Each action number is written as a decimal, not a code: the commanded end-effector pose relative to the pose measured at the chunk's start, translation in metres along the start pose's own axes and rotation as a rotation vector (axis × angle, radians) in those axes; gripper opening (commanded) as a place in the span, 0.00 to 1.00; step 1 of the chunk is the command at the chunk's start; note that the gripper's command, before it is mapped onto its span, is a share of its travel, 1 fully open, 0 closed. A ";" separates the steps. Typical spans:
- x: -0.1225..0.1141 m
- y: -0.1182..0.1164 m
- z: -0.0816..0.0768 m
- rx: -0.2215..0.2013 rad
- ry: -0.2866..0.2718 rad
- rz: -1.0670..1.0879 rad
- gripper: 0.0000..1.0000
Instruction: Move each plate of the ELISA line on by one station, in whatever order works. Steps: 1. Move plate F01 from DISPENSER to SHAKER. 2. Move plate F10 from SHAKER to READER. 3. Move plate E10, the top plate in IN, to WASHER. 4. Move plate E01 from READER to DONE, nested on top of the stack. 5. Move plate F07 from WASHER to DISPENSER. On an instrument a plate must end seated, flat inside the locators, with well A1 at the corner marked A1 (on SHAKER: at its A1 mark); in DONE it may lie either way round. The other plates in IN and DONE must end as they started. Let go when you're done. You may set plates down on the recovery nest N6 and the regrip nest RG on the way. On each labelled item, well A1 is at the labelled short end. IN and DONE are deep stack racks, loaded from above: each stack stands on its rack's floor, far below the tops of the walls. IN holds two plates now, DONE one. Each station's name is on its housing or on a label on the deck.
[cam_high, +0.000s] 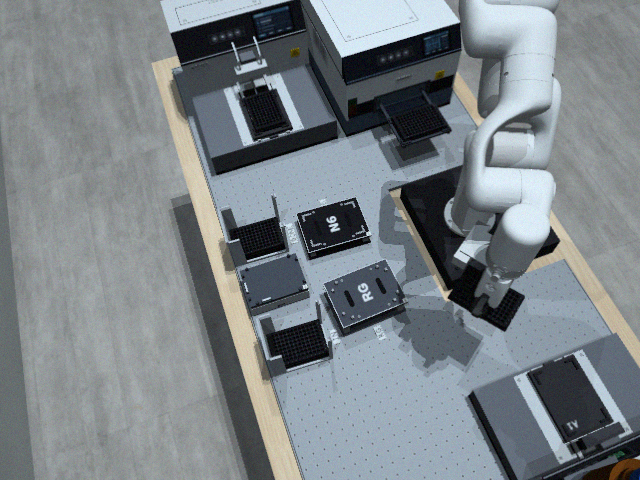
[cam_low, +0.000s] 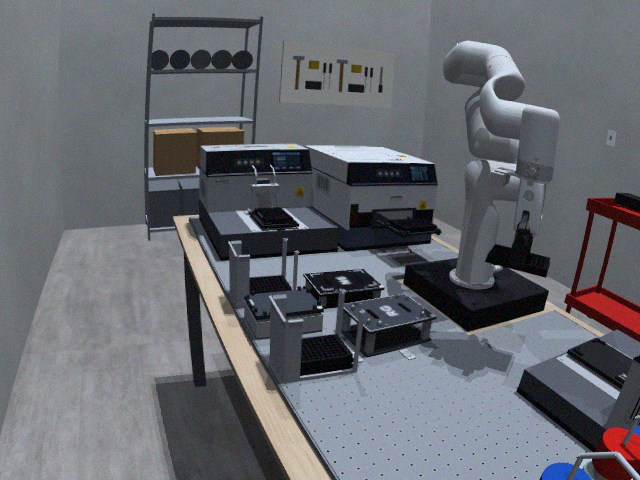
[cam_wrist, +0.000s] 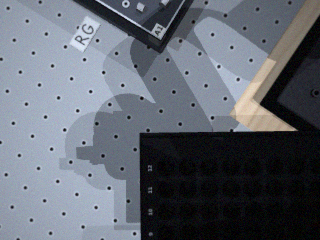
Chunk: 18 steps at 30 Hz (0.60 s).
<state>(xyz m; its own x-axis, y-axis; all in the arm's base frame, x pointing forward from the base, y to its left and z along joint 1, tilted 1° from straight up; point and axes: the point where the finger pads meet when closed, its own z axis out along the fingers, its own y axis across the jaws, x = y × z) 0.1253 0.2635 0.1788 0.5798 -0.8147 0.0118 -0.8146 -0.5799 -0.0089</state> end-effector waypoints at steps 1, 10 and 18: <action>0.007 -0.008 -0.001 0.003 -0.003 -0.029 0.00; 0.029 -0.024 -0.001 0.003 -0.002 -0.113 0.00; 0.046 -0.038 -0.001 0.004 -0.002 -0.113 0.00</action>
<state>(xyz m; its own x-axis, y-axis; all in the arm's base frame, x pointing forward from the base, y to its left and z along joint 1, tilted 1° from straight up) 0.1748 0.2485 0.1796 0.6664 -0.7455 0.0130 -0.7455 -0.6665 -0.0078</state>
